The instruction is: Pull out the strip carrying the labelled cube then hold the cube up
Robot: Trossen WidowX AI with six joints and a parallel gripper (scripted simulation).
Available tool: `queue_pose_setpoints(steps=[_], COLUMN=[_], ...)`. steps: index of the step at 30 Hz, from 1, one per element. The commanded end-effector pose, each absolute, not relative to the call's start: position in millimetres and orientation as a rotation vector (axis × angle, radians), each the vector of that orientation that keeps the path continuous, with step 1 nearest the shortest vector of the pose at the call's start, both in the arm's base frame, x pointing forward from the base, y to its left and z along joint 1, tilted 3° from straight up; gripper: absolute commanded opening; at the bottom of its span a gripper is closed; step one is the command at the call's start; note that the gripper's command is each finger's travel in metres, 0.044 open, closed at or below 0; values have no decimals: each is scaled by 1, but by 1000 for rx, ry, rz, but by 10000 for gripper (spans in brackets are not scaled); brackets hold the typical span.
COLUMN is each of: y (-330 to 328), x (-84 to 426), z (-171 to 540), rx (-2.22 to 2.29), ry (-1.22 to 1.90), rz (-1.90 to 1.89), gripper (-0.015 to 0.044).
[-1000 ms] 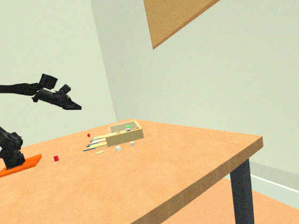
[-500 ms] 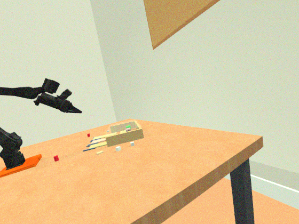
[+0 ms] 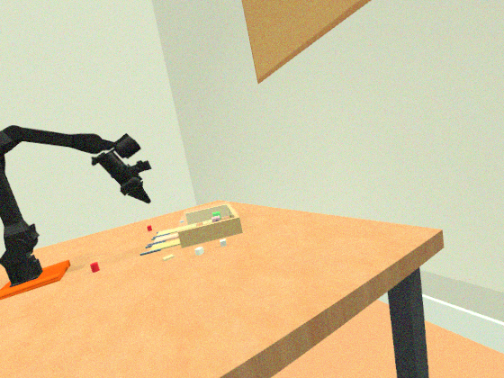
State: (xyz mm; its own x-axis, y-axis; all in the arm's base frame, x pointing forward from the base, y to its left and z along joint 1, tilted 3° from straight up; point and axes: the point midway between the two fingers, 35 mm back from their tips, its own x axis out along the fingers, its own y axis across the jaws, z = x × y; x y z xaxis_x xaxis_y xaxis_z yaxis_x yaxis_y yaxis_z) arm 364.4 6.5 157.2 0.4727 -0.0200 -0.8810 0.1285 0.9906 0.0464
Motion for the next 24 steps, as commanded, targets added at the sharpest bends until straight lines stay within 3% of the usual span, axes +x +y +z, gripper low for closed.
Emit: queue_pose_setpoints(steps=[1, 8, 24], y=[10, 15, 15], x=[375, 387, 389], z=[134, 96, 79], rx=[169, 236, 239], ry=[1260, 1536, 1552], rz=[-147, -270, -278], gripper=[6, 0, 0])
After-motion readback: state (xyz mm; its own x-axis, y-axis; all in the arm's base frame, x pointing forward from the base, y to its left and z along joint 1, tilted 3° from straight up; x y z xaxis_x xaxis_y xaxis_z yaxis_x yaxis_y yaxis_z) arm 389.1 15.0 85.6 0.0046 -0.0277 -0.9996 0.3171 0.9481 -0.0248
